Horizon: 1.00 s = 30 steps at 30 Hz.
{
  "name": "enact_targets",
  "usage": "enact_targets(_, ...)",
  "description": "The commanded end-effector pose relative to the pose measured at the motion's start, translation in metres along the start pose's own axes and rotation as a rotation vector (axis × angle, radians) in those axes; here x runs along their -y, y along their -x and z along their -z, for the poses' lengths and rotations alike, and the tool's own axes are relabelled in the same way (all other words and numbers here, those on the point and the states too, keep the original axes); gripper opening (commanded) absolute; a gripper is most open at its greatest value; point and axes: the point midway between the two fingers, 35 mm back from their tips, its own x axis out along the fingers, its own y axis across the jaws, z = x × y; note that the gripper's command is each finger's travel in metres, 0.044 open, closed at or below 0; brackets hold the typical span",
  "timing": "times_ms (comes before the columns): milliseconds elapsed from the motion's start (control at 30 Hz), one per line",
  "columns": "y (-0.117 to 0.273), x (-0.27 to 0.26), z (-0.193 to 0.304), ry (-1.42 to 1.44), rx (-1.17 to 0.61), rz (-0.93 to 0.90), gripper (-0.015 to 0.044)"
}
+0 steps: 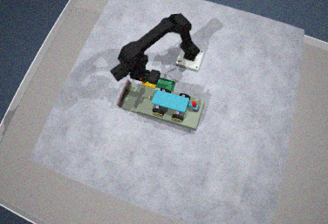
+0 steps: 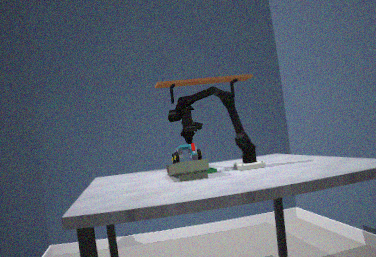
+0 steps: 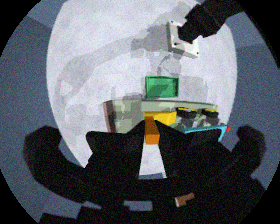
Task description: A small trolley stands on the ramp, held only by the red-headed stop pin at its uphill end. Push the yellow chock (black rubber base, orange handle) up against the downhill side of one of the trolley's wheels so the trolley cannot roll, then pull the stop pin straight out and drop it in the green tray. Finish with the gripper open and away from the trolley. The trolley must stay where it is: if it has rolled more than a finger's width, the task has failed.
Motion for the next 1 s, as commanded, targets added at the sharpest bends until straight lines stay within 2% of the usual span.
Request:
enact_targets(0, -0.012, 0.001, 0.0, -0.005, 0.005, 0.008, 0.0)
enact_targets(967, -0.062, 0.001, 0.001, -0.005, 0.005, 0.009, 0.0)
